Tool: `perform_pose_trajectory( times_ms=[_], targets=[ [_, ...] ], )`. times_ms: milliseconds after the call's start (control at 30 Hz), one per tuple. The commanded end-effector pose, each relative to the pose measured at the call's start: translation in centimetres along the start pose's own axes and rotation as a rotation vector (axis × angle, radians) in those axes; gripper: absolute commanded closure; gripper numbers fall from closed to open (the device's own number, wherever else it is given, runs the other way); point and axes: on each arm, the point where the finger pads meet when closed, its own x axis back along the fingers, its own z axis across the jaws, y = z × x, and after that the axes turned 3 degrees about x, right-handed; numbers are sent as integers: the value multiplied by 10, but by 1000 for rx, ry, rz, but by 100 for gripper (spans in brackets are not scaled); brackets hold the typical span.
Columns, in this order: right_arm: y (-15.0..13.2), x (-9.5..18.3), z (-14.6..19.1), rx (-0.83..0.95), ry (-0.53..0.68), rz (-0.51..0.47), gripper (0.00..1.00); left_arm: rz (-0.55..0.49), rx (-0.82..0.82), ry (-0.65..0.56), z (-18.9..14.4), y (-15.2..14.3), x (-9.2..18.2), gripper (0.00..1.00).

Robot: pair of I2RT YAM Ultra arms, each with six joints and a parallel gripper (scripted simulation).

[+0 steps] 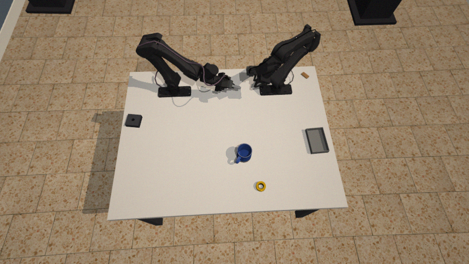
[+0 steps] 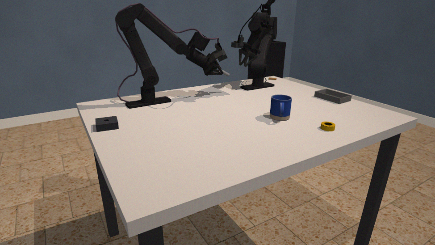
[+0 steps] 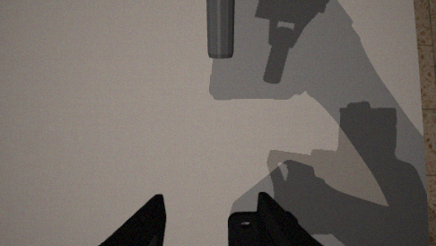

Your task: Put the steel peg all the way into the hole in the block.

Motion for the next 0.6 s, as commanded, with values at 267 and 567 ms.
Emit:
perform_pose_trajectory(
  times_ms=[267,567],
  targets=[
    [8,1,2,5,7,-23,100,-31,-7,-10,-5,5,11,57],
    [8,1,2,5,7,-23,100,-20,-4,-9,-3,4,7,57]
  ],
)
